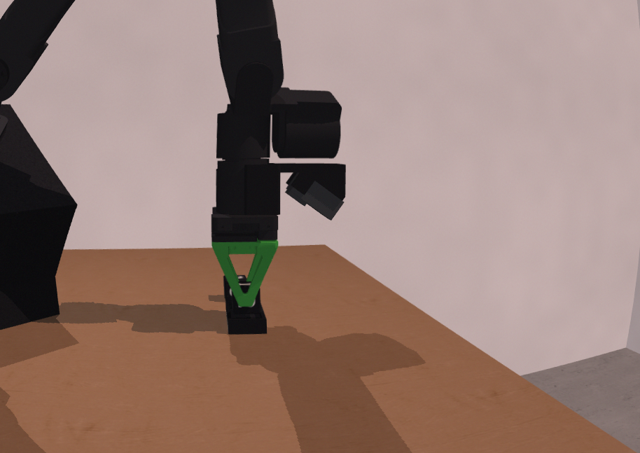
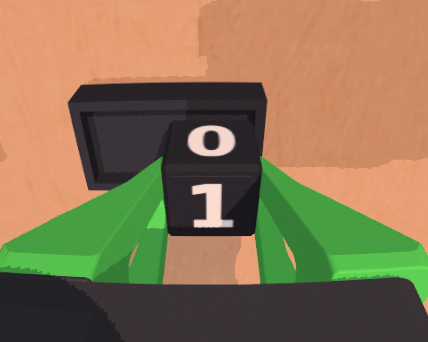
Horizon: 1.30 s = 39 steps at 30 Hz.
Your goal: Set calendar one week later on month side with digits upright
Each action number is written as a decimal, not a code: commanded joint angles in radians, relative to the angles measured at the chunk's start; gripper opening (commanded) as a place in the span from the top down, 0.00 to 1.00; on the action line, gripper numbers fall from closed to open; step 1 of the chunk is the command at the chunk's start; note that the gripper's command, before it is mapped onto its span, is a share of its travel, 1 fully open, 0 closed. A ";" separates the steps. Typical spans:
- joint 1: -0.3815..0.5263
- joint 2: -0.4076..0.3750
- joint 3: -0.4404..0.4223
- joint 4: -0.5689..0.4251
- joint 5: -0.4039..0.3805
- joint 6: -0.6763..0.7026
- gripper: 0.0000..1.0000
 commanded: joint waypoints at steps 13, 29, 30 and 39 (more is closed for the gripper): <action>0.008 -0.019 -0.009 0.021 -0.003 -0.008 0.74; 0.009 -0.019 -0.010 0.021 -0.003 -0.008 0.74; 0.009 -0.019 -0.010 0.021 -0.003 -0.008 0.74; 0.008 -0.017 -0.009 0.021 -0.004 -0.009 0.74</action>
